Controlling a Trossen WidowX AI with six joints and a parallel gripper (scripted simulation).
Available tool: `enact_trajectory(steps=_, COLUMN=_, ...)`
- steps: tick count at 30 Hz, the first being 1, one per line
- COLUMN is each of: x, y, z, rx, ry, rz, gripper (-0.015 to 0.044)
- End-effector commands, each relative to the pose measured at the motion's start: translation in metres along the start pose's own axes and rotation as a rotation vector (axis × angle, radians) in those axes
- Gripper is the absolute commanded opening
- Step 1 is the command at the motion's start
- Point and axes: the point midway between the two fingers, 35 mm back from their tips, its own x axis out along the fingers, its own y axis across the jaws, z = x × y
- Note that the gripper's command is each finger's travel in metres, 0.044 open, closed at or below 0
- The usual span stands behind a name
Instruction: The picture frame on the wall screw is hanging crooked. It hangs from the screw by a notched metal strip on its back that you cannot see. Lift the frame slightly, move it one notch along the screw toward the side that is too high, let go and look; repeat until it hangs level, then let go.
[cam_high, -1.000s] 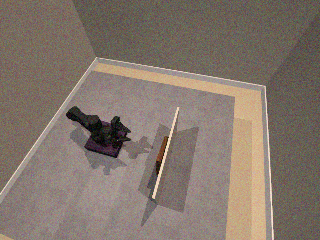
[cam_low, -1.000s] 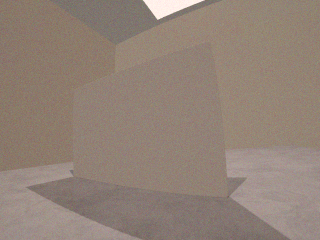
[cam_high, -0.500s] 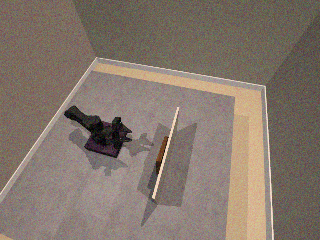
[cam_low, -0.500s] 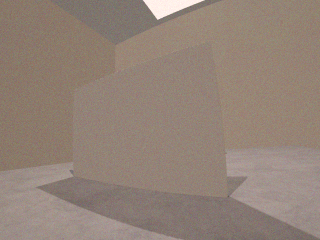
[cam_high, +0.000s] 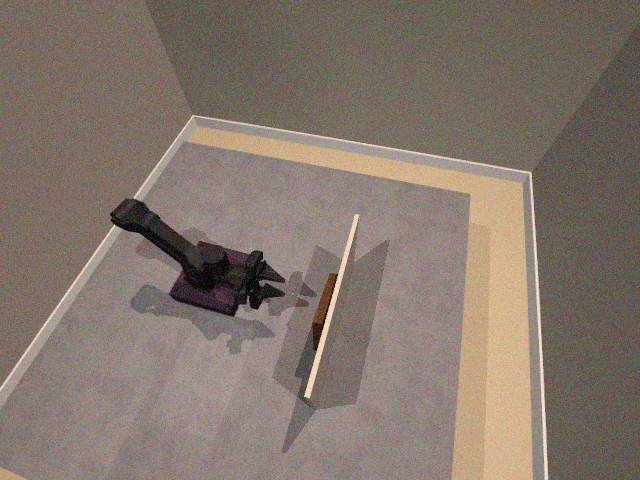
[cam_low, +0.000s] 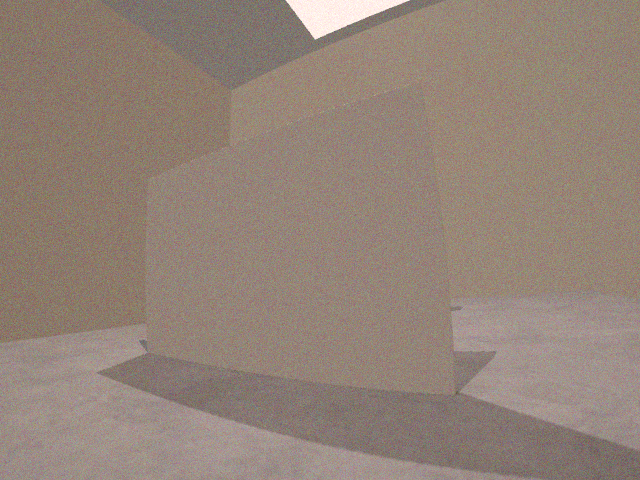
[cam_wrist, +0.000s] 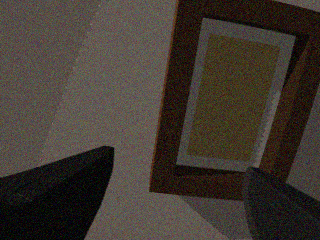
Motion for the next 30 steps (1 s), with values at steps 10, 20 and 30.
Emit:
enact_trajectory(steps=10, x=0.001, y=0.000, z=0.000, rx=0.010, ry=-0.013, rz=0.013, gripper=0.0260)
enact_trajectory(steps=20, x=0.044, y=0.008, z=0.004, rx=0.010, ry=-0.014, rz=0.016, gripper=0.0260)
enact_trajectory(steps=30, x=0.081, y=0.001, z=0.001, rx=0.010, ry=-0.015, rz=0.019, gripper=0.0260)
